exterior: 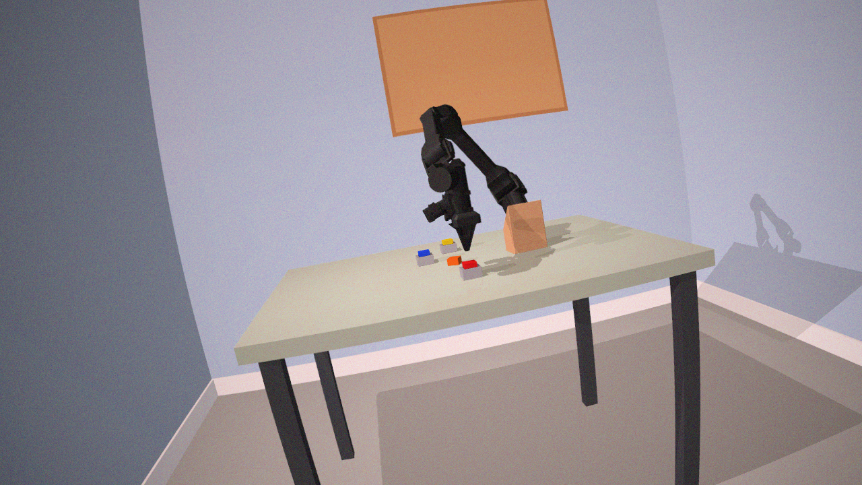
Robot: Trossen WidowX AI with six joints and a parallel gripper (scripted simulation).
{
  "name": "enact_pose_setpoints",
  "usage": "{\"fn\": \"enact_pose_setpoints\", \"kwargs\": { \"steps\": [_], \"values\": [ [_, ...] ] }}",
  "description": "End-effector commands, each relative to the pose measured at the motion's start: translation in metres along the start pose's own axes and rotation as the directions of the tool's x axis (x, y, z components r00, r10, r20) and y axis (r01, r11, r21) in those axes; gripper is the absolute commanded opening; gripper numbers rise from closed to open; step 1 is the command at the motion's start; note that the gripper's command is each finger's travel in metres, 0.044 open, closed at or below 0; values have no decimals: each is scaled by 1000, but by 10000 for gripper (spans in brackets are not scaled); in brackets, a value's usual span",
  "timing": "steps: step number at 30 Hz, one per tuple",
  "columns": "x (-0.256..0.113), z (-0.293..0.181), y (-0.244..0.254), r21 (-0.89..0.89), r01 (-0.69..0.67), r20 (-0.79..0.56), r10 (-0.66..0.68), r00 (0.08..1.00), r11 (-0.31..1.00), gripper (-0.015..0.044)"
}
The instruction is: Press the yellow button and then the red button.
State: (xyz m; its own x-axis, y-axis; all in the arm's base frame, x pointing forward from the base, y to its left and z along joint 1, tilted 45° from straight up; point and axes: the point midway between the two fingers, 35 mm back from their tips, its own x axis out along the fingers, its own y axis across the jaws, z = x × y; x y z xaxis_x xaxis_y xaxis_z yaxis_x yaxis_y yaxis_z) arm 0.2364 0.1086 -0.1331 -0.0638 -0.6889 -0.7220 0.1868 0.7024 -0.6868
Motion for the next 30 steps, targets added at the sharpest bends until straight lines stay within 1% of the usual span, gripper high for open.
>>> {"fn": "enact_pose_setpoints", "kwargs": {
  "steps": [1,17,30],
  "values": [
    [10,-1,-1,-6,8,-1,-8,1000,1000,20],
    [36,-1,-2,-6,9,-1,-9,1000,1000,20],
    [37,-1,-2,-6,9,-1,-9,1000,1000,20]
  ]
}}
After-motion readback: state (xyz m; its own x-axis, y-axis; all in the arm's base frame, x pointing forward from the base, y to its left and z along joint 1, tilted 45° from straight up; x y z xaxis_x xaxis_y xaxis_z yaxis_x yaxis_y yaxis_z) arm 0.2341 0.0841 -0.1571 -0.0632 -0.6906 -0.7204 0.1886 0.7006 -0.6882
